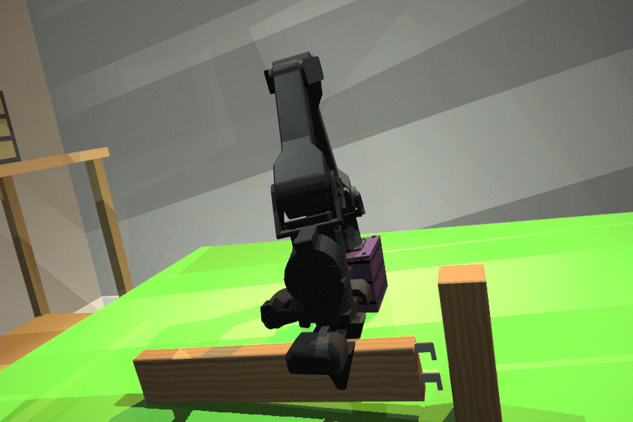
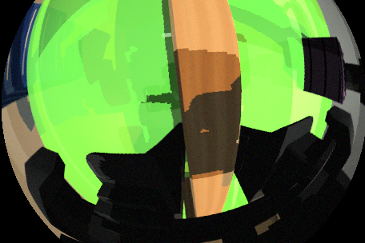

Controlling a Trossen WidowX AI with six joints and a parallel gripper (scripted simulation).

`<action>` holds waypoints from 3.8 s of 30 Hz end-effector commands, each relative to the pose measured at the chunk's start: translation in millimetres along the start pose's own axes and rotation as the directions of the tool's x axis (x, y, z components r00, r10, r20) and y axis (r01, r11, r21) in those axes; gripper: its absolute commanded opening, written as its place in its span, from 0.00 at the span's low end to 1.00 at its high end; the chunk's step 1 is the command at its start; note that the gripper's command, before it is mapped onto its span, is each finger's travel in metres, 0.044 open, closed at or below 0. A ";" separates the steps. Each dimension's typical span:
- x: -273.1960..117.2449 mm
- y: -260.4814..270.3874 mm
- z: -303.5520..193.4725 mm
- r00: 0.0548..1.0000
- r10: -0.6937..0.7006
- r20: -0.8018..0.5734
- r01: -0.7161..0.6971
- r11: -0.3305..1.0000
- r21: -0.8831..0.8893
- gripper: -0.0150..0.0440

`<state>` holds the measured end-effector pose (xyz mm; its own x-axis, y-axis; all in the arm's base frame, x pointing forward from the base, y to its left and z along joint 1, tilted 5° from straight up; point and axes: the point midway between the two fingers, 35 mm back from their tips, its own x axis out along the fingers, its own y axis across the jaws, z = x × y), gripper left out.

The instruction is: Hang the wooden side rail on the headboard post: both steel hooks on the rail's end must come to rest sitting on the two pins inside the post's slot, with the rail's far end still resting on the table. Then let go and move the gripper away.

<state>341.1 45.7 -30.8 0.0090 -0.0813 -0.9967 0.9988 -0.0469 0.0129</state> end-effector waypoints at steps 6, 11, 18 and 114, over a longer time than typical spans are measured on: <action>-4.1 4.5 -2.5 1.000 0.015 -0.003 -0.015 1.000 -0.001 0.25; -4.7 5.1 -3.1 1.000 0.015 -0.003 -0.015 1.000 -0.001 0.25; -4.7 5.9 -3.9 1.000 0.015 -0.003 -0.015 1.000 -0.001 0.25; -4.0 7.8 -14.8 1.000 0.015 -0.004 -0.015 1.000 -0.001 0.25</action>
<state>347.1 58.0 -31.1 0.0120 -0.0828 -0.9965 0.9989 -0.0435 0.0157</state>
